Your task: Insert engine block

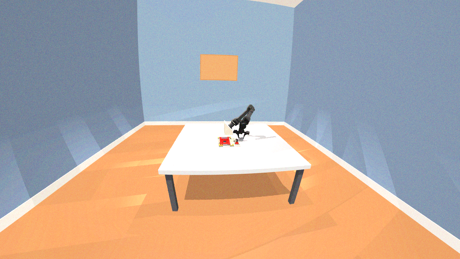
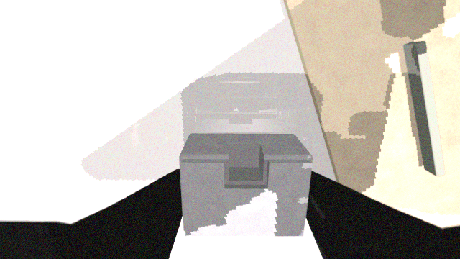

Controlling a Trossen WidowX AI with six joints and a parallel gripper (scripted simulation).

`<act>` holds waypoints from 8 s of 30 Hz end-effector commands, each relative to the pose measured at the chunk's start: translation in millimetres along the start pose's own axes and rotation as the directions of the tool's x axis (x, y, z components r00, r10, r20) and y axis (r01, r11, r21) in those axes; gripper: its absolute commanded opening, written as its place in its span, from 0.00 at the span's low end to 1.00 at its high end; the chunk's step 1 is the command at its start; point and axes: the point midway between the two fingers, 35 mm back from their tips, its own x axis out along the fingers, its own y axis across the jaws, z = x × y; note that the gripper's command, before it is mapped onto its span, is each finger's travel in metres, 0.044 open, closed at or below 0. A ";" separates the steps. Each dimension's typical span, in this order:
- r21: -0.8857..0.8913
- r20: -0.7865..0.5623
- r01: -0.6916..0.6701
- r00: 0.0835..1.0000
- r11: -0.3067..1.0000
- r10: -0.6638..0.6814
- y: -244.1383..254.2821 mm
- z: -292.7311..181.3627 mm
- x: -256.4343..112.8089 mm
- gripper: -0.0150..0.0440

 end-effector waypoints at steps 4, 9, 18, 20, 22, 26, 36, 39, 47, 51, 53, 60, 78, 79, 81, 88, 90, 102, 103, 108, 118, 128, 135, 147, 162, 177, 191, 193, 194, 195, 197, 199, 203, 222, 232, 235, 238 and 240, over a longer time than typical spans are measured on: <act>0.003 0.000 -0.001 1.000 1.000 0.001 0.4 1.0 -3.8 0.38; 0.003 0.004 0.005 1.000 1.000 -0.005 0.3 4.0 -18.3 0.25; 0.004 0.006 0.011 1.000 1.000 -0.011 0.3 6.6 -45.2 0.25; 0.004 0.006 0.012 1.000 1.000 -0.012 0.3 6.7 -51.3 0.25; 0.004 0.006 0.013 1.000 1.000 -0.013 0.4 6.7 -57.5 0.25; 0.004 0.006 0.013 1.000 1.000 -0.013 0.6 5.9 -69.9 0.25; 0.005 0.003 0.010 1.000 1.000 -0.010 1.9 1.1 -101.1 0.25; 0.004 0.001 0.007 1.000 1.000 -0.007 2.5 -1.1 -110.5 0.25; 0.004 -0.001 0.002 1.000 1.000 -0.002 3.5 -4.7 -119.4 0.25; 0.004 -0.001 0.002 1.000 1.000 -0.002 3.4 -3.8 -107.7 0.25; 0.004 -0.001 0.002 1.000 1.000 -0.002 3.4 -3.8 -107.7 0.25; 0.004 0.053 0.003 0.999 1.000 -0.003 2.9 -5.9 -110.4 0.25; 0.013 0.530 0.040 0.847 0.999 -0.041 2.0 -24.8 -102.3 0.25; 0.015 0.552 0.049 0.832 0.999 -0.050 1.5 -25.9 -100.9 0.25; 0.018 0.598 0.061 0.799 0.998 -0.060 0.9 -27.7 -98.7 0.25; 0.014 0.747 0.027 0.664 1.000 -0.029 2.6 -31.5 -97.0 0.25; 0.009 0.775 0.006 0.632 1.000 -0.011 3.6 -32.1 -97.6 0.25; 0.009 0.831 0.000 0.556 1.000 -0.008 3.5 -34.7 -87.0 0.25; 0.008 0.837 -0.002 0.547 1.000 -0.006 3.6 -35.1 -84.5 0.25; 0.007 0.844 -0.006 0.536 1.000 -0.003 3.9 -35.7 -73.8 0.25; 0.007 0.844 -0.007 0.536 1.000 -0.002 4.0 -35.9 -52.0 0.25; 0.007 0.844 -0.008 0.537 1.000 -0.002 4.0 -36.1 -31.4 0.25; 0.008 0.843 -0.008 0.537 1.000 -0.002 3.9 -36.2 -16.4 0.25; 0.009 0.843 -0.009 0.538 1.000 -0.003 3.5 -36.5 7.3 0.25; 0.009 0.843 -0.008 0.538 1.000 -0.003 4.5 -32.4 7.4 0.25; 0.009 0.843 -0.008 0.538 1.000 -0.003 4.4 -32.4 9.4 0.25; 0.009 0.843 -0.008 0.538 1.000 -0.003 4.4 -32.4 9.4 0.25; 0.009 0.843 -0.008 0.538 1.000 -0.003 4.4 -32.4 9.4 0.25; 0.009 0.843 -0.008 0.538 1.000 -0.003 4.4 -32.4 9.4 0.25; 0.009 0.843 -0.008 0.538 1.000 -0.003 4.4 -32.4 9.4 0.25; 0.013 0.849 -0.012 0.528 1.000 -0.004 4.3 -31.5 7.7 0.34; 0.013 0.849 -0.012 0.528 1.000 -0.004 4.3 -31.5 7.7 0.43; 0.013 0.849 -0.012 0.528 1.000 -0.004 4.3 -31.5 7.7 0.61; 0.010 0.846 -0.011 0.533 1.000 -0.003 5.0 -37.0 1.4 1.00; 0.009 0.843 -0.010 0.538 1.000 -0.002 5.2 -62.9 -25.4 1.00; 0.009 0.843 -0.010 0.538 1.000 -0.002 5.2 -62.9 -25.4 1.00; 0.006 0.842 -0.011 0.539 1.000 0.001 6.1 -60.7 -23.0 1.00; 0.006 0.842 -0.011 0.539 1.000 0.001 6.1 -60.7 -23.0 1.00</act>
